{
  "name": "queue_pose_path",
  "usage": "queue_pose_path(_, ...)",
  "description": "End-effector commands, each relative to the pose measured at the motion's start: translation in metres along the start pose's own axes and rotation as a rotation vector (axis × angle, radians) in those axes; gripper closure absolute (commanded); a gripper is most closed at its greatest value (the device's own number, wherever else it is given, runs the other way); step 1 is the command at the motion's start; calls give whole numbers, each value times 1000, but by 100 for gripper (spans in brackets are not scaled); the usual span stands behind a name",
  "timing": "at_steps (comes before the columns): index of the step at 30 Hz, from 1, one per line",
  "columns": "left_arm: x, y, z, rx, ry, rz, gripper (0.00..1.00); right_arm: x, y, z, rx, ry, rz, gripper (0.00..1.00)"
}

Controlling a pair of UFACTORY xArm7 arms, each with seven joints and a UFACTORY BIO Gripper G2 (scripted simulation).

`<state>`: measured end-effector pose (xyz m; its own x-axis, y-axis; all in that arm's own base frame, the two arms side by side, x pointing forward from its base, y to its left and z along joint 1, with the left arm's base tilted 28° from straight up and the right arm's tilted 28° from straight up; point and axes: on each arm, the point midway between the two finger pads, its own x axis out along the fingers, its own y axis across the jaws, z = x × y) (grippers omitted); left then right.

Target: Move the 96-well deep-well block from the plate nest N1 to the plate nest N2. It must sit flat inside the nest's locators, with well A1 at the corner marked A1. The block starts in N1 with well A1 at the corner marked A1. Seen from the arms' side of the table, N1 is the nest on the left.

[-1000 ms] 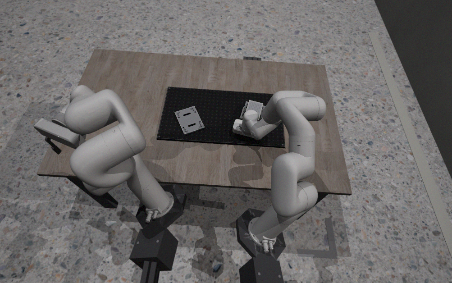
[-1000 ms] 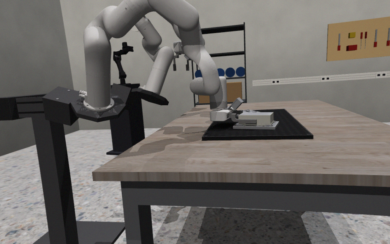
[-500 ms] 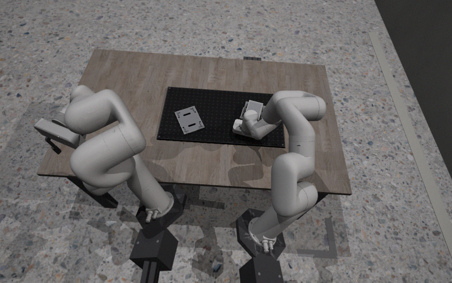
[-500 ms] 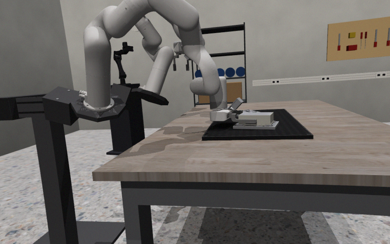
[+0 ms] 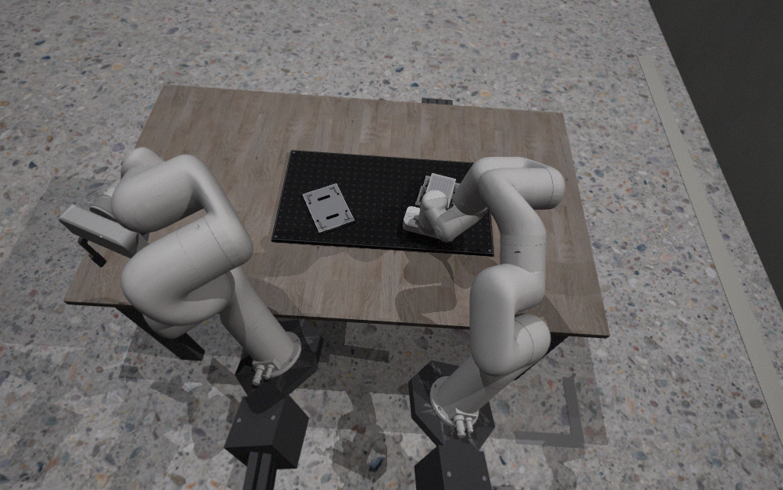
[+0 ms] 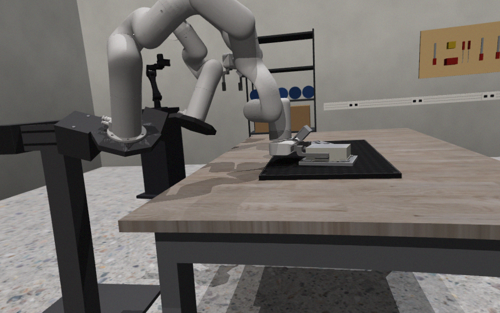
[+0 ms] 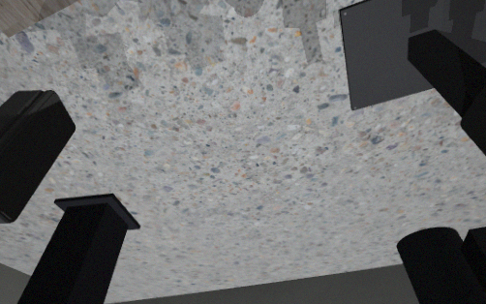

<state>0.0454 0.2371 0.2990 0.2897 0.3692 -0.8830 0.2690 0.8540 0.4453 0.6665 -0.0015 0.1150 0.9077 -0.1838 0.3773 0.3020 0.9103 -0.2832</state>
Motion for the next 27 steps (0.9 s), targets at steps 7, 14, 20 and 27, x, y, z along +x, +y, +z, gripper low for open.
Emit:
queue_pose_path(7,-1,1,0,0,-1,3,0,1,1,23,3,-3,0,63)
queue_pose_path(14,-1,1,0,0,-1,3,0,1,1,36,3,-3,0,63)
queue_pose_path(20,-1,1,0,0,-1,3,0,1,1,52,3,-3,0,63)
queue_pose_path(27,-1,1,0,0,-1,3,0,1,1,71,3,-3,0,63)
